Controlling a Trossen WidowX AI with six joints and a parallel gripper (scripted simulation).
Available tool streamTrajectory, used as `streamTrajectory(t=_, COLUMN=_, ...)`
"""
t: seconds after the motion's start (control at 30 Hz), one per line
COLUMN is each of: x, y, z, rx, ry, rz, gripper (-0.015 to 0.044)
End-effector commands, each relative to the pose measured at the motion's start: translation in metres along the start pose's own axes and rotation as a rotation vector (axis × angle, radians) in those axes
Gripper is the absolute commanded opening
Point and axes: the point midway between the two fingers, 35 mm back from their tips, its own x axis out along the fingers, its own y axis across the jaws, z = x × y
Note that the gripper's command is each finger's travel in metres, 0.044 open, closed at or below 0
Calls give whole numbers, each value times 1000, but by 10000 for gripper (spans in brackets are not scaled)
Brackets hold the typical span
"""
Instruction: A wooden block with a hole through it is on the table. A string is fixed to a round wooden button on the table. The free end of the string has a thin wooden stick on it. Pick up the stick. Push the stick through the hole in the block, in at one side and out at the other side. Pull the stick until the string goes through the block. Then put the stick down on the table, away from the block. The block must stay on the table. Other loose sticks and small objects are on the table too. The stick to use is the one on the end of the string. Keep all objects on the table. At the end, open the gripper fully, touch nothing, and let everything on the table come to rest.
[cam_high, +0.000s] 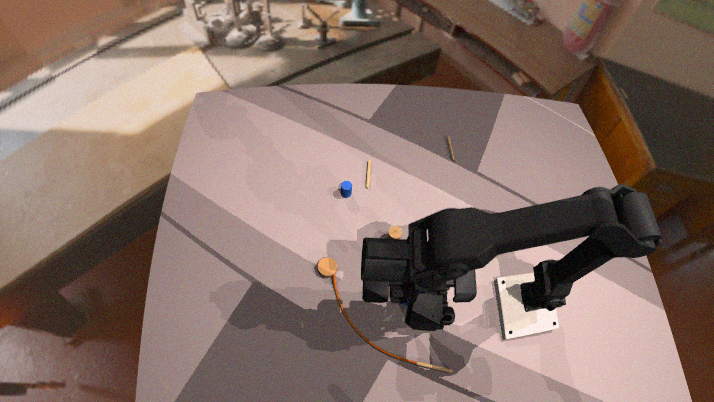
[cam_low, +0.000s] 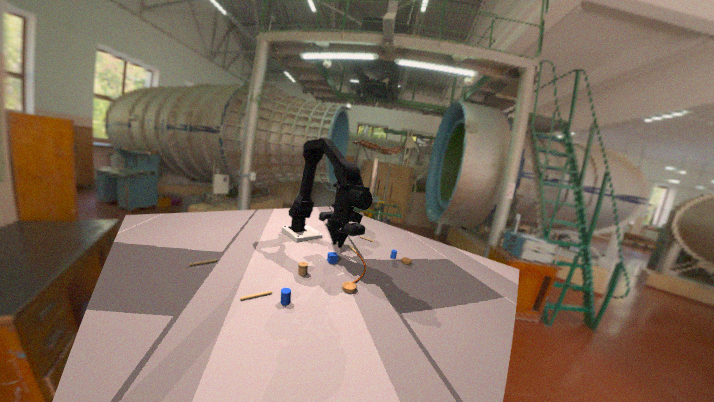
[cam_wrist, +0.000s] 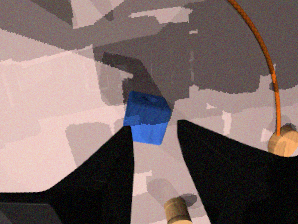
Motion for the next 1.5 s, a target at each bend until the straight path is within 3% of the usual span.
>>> streamTrajectory(t=0.0, x=0, y=0, z=0, rx=0, ry=0, rz=0, gripper=210)
streamTrajectory(t=0.1, x=0, y=0, z=0, rx=0, ry=0, rz=0, gripper=239)
streamTrajectory(t=0.4, x=0, y=0, z=0, rx=0, ry=0, rz=0, gripper=3)
streamTrajectory(t=0.83, x=0, y=0, z=0, rx=0, ry=0, rz=0, gripper=0)
streamTrajectory(t=0.93, x=0, y=1, z=19, rx=-188, ry=-1, rz=1, gripper=79)
streamTrajectory(t=1.2, x=0, y=27, z=119, rx=-1209, ry=-7, rz=1, gripper=289)
streamTrajectory(t=1.4, x=-1, y=30, z=127, rx=-1293, ry=-7, rz=1, gripper=440)
streamTrajectory(t=1.47, x=-1, y=30, z=127, rx=-1293, ry=-7, rz=1, gripper=440)
